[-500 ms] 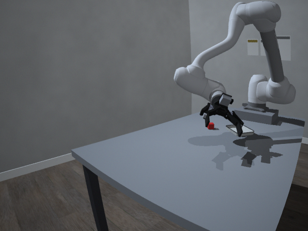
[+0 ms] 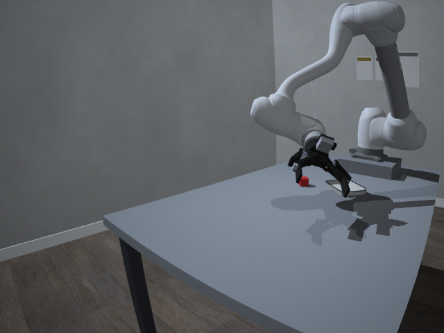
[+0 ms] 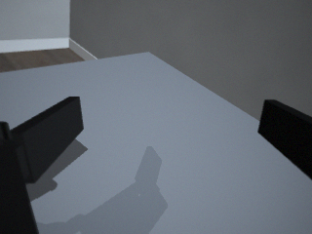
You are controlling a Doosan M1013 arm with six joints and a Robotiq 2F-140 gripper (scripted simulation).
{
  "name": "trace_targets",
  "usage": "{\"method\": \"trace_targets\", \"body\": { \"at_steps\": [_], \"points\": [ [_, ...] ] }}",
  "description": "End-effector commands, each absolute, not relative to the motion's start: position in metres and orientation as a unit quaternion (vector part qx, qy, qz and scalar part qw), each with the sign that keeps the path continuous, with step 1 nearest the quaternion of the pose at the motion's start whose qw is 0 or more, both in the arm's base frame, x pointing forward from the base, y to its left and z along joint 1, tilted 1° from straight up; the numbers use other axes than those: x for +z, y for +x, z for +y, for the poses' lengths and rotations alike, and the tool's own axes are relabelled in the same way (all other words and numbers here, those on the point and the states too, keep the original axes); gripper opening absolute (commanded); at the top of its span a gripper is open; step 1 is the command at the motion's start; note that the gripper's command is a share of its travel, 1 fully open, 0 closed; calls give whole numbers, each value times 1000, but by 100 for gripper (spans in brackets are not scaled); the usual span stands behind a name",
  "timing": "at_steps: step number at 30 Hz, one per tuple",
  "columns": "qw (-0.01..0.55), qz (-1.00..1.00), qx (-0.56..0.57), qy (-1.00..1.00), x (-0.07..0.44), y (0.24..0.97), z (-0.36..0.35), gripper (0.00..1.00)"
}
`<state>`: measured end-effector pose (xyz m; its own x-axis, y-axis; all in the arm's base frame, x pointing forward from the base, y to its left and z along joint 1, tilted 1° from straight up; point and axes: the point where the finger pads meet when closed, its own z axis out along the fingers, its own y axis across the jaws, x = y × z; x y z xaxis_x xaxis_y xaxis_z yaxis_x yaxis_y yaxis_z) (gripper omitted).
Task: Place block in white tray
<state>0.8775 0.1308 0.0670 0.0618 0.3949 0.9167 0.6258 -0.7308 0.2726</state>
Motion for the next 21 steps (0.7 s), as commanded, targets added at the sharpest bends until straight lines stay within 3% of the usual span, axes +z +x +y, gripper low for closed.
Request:
{"method": "trace_targets", "body": {
  "at_steps": [1,2,3,15,21],
  "points": [
    [98,-354,-587,-721,68,878,131,100],
    [98,-354,-587,-721,68,878,131,100],
    [98,-354,-587,-722,68,878,131,42],
    [70,-365,-461,-806,55,792,62,42],
    [71,-368,-445,-814,57,784,55,42]
  ]
}}
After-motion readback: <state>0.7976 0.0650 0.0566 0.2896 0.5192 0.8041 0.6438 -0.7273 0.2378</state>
